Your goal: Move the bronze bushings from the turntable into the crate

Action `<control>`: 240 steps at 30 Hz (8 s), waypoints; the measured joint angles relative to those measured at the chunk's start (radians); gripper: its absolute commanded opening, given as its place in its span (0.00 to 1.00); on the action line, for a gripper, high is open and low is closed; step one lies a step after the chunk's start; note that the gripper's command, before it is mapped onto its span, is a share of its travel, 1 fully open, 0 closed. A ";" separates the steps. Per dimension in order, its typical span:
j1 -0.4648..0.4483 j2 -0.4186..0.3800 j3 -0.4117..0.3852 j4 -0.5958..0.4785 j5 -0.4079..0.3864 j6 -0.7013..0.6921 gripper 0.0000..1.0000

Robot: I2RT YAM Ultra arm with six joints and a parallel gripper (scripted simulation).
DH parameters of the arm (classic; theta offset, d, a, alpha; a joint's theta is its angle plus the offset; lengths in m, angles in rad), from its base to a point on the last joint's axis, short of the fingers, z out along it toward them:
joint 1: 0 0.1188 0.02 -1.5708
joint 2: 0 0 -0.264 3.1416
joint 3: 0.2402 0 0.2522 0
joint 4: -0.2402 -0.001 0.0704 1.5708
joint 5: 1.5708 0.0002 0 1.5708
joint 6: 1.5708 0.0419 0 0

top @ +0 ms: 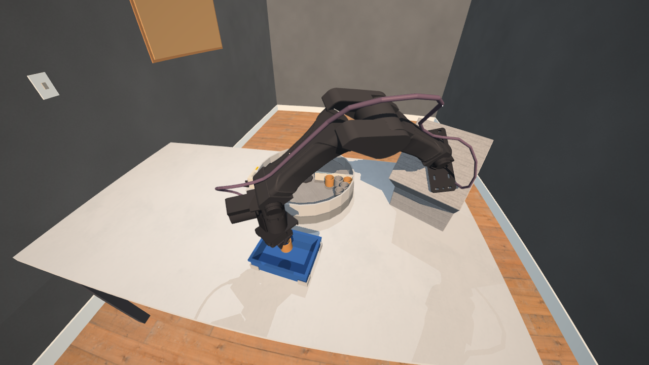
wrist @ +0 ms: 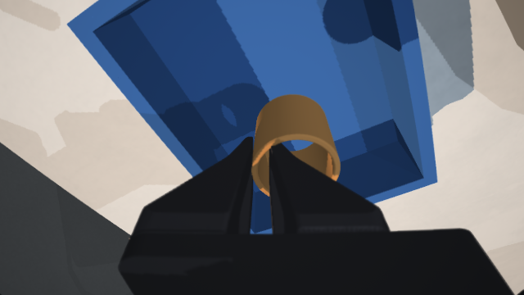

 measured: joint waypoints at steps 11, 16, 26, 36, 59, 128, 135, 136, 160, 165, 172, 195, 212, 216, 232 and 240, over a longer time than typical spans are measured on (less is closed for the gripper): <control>0.000 0.014 0.000 0.001 0.000 -0.002 0.00; 0.000 0.014 0.000 0.001 0.000 -0.002 0.00; 0.000 0.014 0.000 0.001 0.000 -0.002 0.00; 0.000 0.014 0.000 0.001 0.000 -0.002 0.00; 0.002 0.040 0.018 0.019 0.003 0.005 0.00; 0.043 0.116 0.058 0.076 0.026 0.038 0.00; 0.043 0.116 0.058 0.082 0.028 0.040 0.00; 0.043 0.116 0.058 0.082 0.029 0.040 0.00; 0.044 0.116 0.058 0.082 0.029 0.040 0.00; 0.044 0.116 0.058 0.082 0.029 0.040 0.00; 0.044 0.116 0.022 0.099 0.029 0.040 0.00; 0.044 0.109 0.015 0.107 0.029 0.040 0.00; 0.044 0.109 0.015 0.107 0.029 0.040 0.00; 0.044 0.109 0.015 0.107 0.029 0.040 0.00; 0.044 0.119 0.035 0.105 0.031 0.042 0.00; 0.044 0.119 0.040 0.105 0.031 0.042 0.00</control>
